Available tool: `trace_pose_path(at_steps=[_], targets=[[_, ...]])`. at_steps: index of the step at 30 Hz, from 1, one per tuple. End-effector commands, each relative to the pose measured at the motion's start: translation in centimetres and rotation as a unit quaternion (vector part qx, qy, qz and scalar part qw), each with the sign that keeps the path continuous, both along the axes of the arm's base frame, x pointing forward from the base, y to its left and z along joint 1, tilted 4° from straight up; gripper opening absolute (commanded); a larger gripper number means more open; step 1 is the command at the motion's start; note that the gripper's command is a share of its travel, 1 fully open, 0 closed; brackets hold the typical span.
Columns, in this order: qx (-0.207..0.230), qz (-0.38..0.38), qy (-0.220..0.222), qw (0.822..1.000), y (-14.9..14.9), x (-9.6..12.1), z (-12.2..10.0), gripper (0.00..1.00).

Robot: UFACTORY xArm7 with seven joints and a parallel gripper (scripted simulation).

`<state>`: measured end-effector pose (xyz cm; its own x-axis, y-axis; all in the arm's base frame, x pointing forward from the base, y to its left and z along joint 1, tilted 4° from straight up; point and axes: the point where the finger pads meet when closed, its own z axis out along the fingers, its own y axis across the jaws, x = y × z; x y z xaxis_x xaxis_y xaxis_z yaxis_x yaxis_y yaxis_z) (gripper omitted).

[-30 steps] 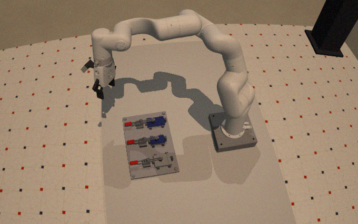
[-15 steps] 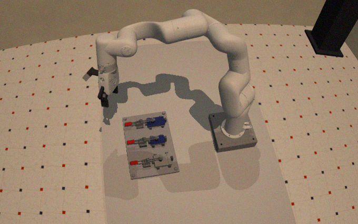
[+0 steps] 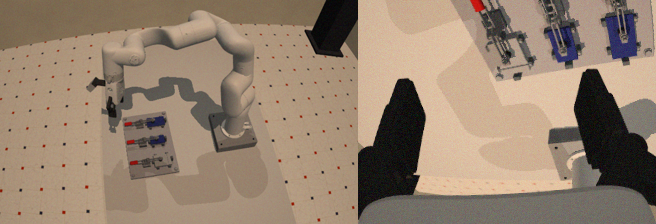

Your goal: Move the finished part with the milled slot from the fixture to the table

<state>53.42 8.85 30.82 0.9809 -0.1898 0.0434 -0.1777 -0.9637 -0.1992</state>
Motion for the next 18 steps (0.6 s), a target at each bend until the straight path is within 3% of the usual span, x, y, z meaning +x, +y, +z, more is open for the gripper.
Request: trace_pose_path(at_steps=[1, 7, 8, 18], targets=[[0.002, 0.003, -0.005, 1.0, 0.3, -0.2, 0.2, 1.0], [0.002, 0.003, -0.005, 1.0, 0.3, -0.2, 0.2, 1.0], [-0.002, 0.03, -0.008, 1.0, 2.5, -2.1, -0.4, 1.0], [-0.002, 0.03, -0.008, 1.0, 2.5, -2.1, -0.4, 1.0]])
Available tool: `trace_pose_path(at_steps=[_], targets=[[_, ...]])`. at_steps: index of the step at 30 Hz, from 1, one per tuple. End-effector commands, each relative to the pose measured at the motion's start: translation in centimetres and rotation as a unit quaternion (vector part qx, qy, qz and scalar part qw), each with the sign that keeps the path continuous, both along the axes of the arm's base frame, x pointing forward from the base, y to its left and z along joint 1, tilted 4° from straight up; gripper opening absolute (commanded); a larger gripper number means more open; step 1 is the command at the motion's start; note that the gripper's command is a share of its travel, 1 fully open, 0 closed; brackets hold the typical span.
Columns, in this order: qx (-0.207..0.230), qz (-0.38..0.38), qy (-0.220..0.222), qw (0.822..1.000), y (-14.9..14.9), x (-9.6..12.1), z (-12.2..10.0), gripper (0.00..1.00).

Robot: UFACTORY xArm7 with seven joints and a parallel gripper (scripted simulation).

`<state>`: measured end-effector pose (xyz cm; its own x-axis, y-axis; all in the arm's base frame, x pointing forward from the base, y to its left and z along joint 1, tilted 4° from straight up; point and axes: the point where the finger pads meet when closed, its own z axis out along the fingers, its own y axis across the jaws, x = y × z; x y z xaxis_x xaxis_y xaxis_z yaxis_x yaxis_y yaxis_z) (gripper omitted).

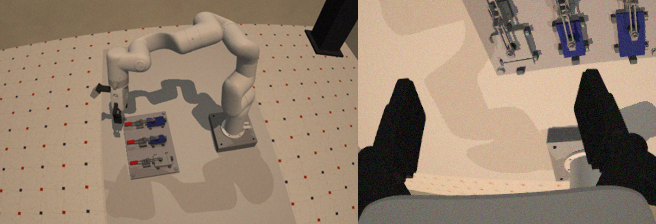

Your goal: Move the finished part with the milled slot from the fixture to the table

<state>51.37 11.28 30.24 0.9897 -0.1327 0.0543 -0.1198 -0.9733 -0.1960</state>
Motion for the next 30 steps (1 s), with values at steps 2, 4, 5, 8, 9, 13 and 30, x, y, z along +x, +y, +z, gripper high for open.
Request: trace_pose_path(at_steps=[2, 4, 5, 8, 9, 13, 30], targets=[[0.001, 0.001, -0.003, 1.0, 0.1, 0.0, 0.2, 1.0], [0.001, 0.001, -0.003, 1.0, 0.1, 0.0, 0.2, 1.0], [-0.006, 0.027, -0.005, 1.0, 2.1, -2.0, -0.7, 1.0], [-0.01, 0.037, -0.006, 0.999, 2.9, -3.0, -1.2, 1.0], [-0.01, 0.037, -0.006, 0.999, 2.9, -3.0, -1.2, 1.0], [-0.016, 0.05, -0.007, 0.999, 3.7, -4.1, -1.9, 1.0], [-0.035, 0.082, -0.006, 0.996, 5.6, -7.2, -4.0, 1.0]])
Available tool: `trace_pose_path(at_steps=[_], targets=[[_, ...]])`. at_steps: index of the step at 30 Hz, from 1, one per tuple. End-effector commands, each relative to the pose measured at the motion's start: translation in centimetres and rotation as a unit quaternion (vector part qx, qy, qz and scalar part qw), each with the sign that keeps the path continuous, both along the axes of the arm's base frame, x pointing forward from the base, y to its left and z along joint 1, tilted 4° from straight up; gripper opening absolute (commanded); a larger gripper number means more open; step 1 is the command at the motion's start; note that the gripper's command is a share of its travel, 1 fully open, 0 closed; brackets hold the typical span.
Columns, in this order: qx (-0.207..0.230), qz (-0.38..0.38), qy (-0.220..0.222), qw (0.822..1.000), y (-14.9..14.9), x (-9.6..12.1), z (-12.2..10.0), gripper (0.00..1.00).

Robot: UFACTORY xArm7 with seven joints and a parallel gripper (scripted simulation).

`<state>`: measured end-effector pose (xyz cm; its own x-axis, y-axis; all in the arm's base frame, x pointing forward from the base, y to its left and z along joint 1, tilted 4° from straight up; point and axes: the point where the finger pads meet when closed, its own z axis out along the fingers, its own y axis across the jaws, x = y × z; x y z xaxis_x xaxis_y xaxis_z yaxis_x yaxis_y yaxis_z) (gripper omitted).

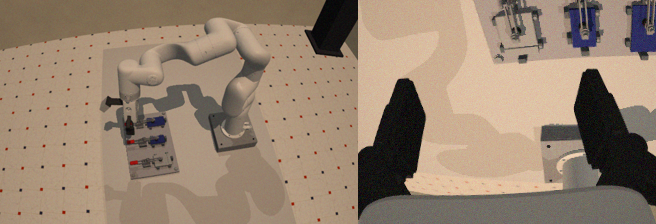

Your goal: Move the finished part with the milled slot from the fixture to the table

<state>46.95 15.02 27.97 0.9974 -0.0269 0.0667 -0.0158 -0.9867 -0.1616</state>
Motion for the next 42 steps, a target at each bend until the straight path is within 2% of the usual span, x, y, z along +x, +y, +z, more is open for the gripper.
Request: trace_pose_path(at_steps=[1, 15, 17, 31, 33, 38, 42], targets=[[-0.019, 0.033, -0.002, 0.999, 2.0, -3.0, -2.0, 1.0], [-0.023, 0.037, -0.002, 0.999, 2.2, -3.5, -2.3, 1.0], [-0.049, 0.064, 0.0, 0.997, 3.0, -6.5, -5.0, 1.0], [-0.051, 0.066, 0.001, 0.997, 3.1, -6.7, -5.2, 1.0], [-0.076, 0.084, 0.004, 0.994, 3.1, -9.1, -7.7, 1.0], [-0.076, 0.084, 0.004, 0.994, 3.1, -9.1, -7.7, 1.0], [-0.105, 0.1, 0.009, 0.989, 2.4, -11.4, -10.3, 1.0]])
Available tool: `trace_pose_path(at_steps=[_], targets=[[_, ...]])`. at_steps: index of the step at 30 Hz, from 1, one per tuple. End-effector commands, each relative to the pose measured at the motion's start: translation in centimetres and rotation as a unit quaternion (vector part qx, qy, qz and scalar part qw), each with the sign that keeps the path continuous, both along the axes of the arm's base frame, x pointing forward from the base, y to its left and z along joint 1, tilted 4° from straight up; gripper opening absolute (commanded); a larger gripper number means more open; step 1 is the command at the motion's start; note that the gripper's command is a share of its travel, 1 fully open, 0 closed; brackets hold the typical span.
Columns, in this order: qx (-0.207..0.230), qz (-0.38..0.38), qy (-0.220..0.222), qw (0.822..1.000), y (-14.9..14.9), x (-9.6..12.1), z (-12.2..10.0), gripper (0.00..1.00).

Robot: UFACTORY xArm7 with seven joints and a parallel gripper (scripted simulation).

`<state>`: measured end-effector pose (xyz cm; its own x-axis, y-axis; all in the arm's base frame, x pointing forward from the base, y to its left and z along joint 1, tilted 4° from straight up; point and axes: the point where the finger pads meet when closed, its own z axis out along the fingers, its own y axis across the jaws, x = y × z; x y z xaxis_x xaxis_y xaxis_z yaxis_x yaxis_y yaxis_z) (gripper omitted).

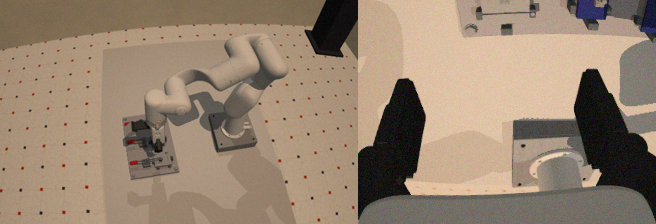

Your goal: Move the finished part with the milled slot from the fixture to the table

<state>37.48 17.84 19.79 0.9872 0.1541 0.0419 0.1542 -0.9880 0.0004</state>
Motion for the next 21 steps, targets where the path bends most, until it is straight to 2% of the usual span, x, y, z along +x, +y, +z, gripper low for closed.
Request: trace_pose_path(at_steps=[1, 14, 15, 21], targets=[[-0.026, 0.015, 0.001, 1.0, -0.49, -2.14, -2.36, 1.0], [-0.027, 0.016, 0.001, 1.0, -0.52, -2.22, -2.45, 1.0], [-0.027, 0.016, 0.001, 1.0, -0.52, -2.22, -2.45, 0.0], [-0.027, 0.016, 0.001, 1.0, -0.52, -2.22, -2.45, 0.0]])
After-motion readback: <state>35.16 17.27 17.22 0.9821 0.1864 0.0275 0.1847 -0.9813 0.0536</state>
